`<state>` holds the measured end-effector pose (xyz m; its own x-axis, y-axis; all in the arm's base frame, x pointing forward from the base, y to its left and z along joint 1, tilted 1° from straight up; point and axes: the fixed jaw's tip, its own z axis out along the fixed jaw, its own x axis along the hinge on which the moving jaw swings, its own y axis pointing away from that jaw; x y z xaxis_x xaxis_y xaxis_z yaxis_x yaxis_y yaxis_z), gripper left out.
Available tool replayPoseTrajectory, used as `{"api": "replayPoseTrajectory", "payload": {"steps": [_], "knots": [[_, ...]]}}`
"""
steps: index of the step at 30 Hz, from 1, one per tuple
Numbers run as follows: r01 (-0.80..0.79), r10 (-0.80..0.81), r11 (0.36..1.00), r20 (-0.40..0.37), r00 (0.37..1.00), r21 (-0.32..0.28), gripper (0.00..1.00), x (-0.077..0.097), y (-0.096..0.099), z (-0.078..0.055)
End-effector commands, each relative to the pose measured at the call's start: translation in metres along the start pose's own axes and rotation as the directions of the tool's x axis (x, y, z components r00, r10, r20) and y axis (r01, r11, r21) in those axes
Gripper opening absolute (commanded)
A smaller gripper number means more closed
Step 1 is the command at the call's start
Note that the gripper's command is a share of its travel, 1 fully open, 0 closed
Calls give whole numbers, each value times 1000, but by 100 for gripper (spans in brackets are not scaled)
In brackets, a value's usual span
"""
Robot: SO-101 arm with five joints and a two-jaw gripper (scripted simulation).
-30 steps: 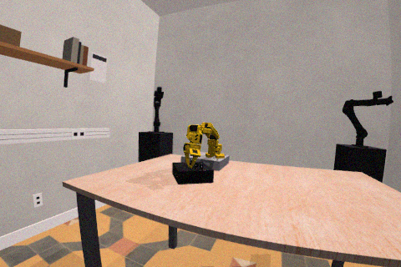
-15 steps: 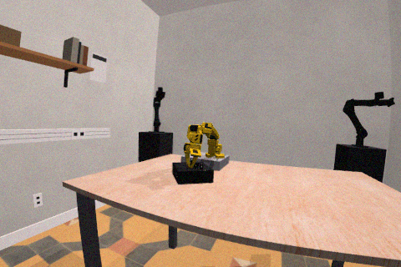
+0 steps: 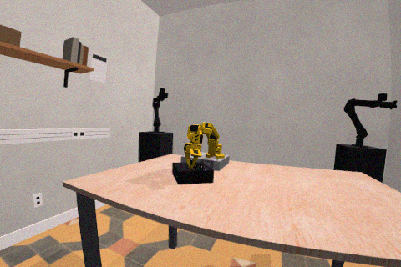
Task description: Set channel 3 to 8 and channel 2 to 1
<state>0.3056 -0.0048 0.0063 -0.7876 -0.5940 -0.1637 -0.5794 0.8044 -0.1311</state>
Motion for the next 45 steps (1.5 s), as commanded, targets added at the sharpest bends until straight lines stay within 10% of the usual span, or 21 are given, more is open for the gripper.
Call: {"api": "replayPoseTrajectory", "payload": {"steps": [1, 45], "knots": [[0, -1, 1000, -17, 1000, -17, 0, 1, 4, 2], [4, -5, 999, -38, 999, -37, 0, 1, 11, 0]]}}
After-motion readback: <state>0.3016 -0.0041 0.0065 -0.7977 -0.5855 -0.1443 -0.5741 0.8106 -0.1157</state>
